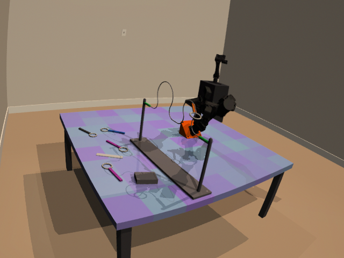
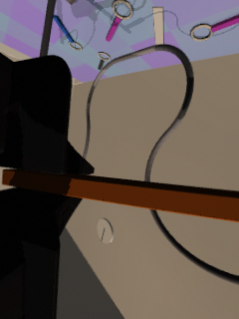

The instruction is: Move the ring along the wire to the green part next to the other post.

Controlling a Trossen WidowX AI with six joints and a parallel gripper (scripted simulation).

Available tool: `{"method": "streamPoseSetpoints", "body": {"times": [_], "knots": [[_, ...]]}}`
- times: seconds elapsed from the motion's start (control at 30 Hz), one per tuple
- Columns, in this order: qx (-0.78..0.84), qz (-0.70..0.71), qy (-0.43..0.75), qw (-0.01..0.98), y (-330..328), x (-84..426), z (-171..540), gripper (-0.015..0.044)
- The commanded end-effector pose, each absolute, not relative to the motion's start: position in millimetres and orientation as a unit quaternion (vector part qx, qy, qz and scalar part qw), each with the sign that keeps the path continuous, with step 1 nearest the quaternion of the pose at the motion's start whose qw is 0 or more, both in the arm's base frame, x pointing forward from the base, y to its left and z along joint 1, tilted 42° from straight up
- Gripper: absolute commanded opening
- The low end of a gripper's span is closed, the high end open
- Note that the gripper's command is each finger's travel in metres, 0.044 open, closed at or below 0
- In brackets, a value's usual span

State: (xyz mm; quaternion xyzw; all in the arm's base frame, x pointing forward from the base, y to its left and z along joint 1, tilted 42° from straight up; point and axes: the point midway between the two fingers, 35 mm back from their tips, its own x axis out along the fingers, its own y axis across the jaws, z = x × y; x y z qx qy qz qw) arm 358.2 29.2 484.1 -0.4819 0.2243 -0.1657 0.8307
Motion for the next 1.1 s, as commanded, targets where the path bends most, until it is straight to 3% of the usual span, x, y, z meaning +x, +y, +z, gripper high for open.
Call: {"method": "streamPoseSetpoints", "body": {"times": [0.0,1.07], "knots": [[-0.459,-0.157,0.23,0.843,32.1,361.5,479.2,-0.015],[-0.146,-0.073,0.249,0.955,64.4,364.1,453.9,-0.015]]}}
